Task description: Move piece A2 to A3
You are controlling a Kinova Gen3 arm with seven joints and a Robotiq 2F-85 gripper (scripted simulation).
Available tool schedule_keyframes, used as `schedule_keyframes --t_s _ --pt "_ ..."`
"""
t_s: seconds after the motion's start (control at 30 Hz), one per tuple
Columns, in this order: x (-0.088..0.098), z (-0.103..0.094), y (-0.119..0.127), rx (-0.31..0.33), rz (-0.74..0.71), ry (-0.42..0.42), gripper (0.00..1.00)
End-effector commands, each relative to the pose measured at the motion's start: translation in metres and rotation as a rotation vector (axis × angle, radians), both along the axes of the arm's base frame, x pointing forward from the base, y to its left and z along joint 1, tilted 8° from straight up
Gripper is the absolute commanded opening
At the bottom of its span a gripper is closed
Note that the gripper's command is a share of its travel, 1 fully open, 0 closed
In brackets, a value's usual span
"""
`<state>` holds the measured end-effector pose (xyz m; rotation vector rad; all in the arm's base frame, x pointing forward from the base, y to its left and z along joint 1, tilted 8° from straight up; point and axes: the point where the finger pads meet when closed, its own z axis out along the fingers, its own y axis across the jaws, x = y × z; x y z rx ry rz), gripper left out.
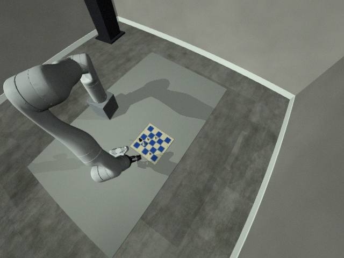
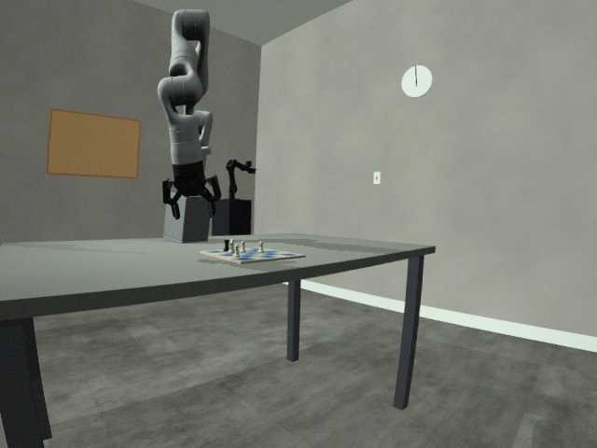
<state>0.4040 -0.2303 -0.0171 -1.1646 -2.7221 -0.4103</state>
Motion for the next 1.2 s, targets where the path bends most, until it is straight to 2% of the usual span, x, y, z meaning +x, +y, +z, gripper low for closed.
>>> schedule_keyframes --t_s 0.0,0.03,0.27,0.47,0.7,1.17 --pt "0.014 0.021 0.025 -0.048 0.122 -0.043 1.0" --pt "0.014 0.021 0.025 -0.048 0.122 -0.043 1.0" --pt "0.035 0.043 0.062 -0.23 0.585 -0.201 1.0" --pt "0.047 0.057 0.087 -0.307 0.82 -0.289 1.0" --pt "0.05 0.061 0.094 -0.324 0.878 -0.311 1.0" --pt "0.05 0.061 0.094 -0.325 0.88 -0.312 1.0"
